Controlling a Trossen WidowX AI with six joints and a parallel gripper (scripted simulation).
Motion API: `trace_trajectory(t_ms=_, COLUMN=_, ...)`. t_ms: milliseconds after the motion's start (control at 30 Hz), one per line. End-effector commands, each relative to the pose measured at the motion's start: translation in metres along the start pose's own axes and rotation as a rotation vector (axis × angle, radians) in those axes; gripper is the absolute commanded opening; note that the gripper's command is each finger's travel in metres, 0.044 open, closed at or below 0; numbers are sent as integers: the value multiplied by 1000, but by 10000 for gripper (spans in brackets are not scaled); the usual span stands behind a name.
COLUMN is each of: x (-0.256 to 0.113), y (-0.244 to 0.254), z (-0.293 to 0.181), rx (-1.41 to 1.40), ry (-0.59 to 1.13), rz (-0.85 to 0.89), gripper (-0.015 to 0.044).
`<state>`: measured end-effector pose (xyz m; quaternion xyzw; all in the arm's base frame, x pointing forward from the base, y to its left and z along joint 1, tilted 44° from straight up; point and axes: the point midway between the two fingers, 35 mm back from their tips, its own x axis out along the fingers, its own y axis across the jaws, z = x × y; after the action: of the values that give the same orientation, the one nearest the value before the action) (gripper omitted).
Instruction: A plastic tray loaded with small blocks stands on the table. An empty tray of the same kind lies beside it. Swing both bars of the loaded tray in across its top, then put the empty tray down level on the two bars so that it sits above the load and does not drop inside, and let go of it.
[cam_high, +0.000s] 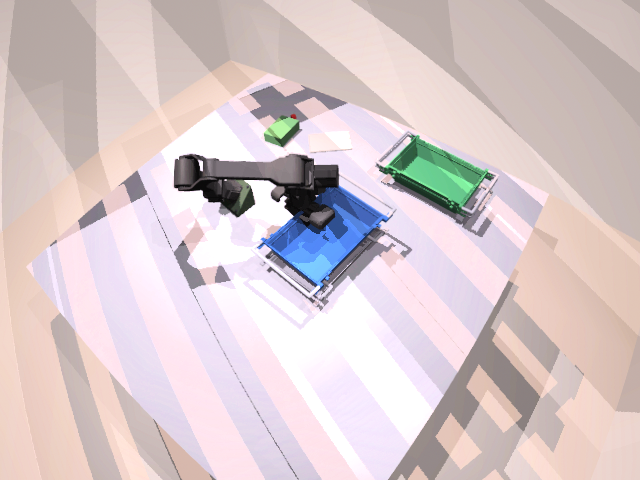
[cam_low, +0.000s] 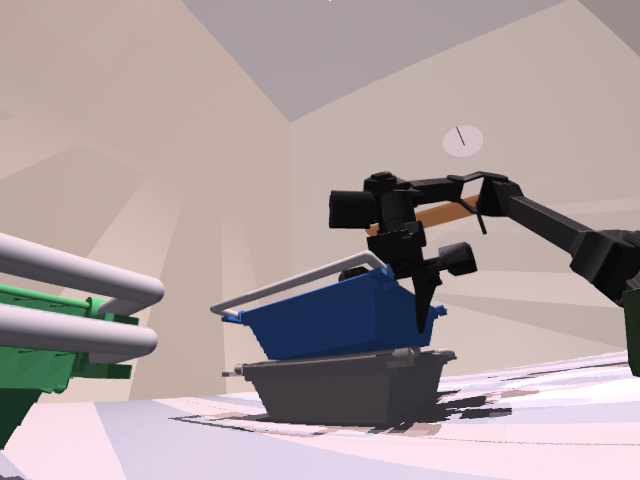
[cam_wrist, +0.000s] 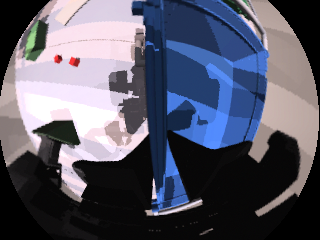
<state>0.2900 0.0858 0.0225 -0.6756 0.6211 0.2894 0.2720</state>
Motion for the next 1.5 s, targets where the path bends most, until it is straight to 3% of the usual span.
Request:
trace_trajectory(t_ms=0, x=7, y=5, z=-4, rx=-7, ry=7, rz=32, gripper=0)
trace_trajectory(t_ms=600, x=7, y=5, z=-4, rx=-7, ry=7, rz=32, gripper=0)
trace_trajectory(t_ms=1467, x=7, y=5, z=-4, rx=-7, ry=7, rz=32, gripper=381)
